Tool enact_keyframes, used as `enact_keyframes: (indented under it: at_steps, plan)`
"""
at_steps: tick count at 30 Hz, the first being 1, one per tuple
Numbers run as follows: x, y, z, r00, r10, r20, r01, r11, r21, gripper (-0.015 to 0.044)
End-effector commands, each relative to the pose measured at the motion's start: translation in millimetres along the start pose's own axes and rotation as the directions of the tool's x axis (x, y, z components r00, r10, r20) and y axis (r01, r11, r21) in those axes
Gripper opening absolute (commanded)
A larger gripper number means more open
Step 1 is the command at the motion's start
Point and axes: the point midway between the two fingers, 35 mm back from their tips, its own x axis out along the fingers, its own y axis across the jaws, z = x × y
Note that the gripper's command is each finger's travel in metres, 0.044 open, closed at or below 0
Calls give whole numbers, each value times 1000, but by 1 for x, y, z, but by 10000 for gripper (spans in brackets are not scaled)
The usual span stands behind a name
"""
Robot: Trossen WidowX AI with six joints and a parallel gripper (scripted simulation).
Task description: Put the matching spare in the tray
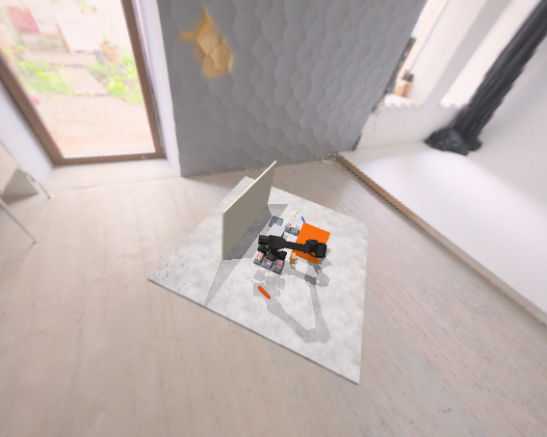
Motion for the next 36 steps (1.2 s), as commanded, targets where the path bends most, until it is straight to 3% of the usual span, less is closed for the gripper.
enact_keyframes:
  at_steps: [1,36]
  plan:
    - [7,0,-2,1000,8,-6,-8,1000,8,300]
    - [63,3,-1,1000,7,0,-7,1000,9,300]
